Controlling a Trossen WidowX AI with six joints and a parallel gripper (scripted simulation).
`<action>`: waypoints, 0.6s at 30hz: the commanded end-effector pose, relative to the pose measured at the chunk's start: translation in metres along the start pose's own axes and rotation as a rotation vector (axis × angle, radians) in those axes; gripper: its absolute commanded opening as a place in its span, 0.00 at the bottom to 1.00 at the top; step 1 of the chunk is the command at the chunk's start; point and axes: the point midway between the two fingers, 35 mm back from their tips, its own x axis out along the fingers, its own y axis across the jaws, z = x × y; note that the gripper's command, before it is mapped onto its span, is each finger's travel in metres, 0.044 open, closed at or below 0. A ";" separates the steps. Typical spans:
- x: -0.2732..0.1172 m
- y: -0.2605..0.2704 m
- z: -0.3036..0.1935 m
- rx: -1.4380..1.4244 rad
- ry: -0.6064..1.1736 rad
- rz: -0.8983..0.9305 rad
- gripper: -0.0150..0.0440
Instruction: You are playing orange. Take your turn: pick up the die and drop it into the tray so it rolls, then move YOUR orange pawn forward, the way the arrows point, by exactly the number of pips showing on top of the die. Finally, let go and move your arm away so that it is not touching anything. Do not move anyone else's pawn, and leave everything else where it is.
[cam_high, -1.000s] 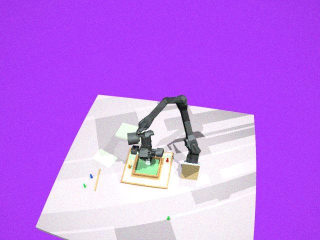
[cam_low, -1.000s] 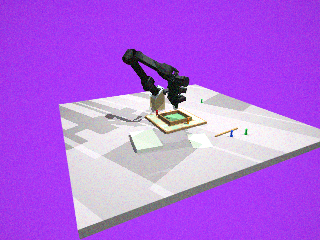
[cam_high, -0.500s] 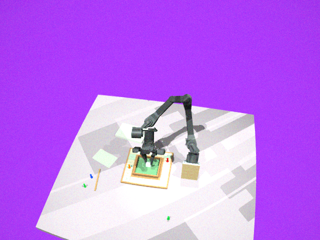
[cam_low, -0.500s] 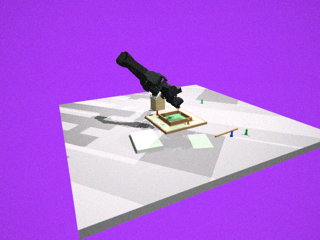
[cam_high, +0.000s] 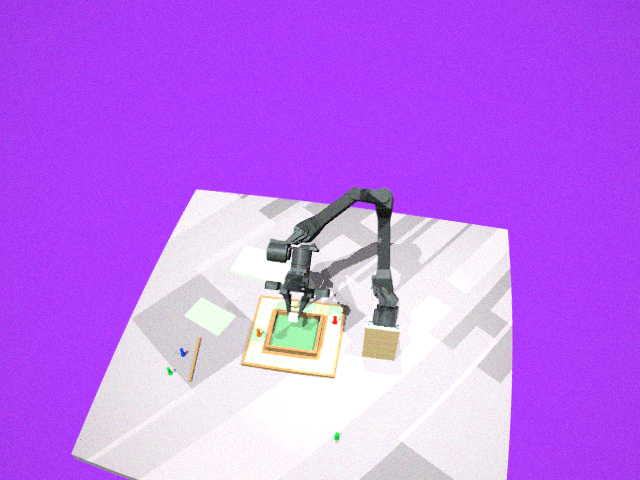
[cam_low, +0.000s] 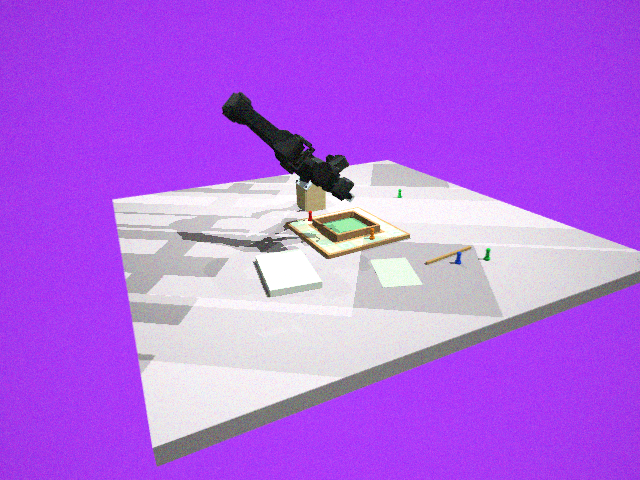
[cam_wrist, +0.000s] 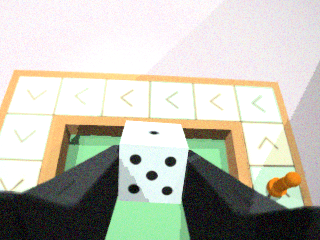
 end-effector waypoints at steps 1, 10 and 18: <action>-0.020 -0.003 0.005 0.000 -0.008 -0.012 0.25; -0.020 -0.002 0.004 0.000 -0.008 -0.012 0.25; -0.018 -0.002 0.004 -0.004 -0.004 -0.011 0.25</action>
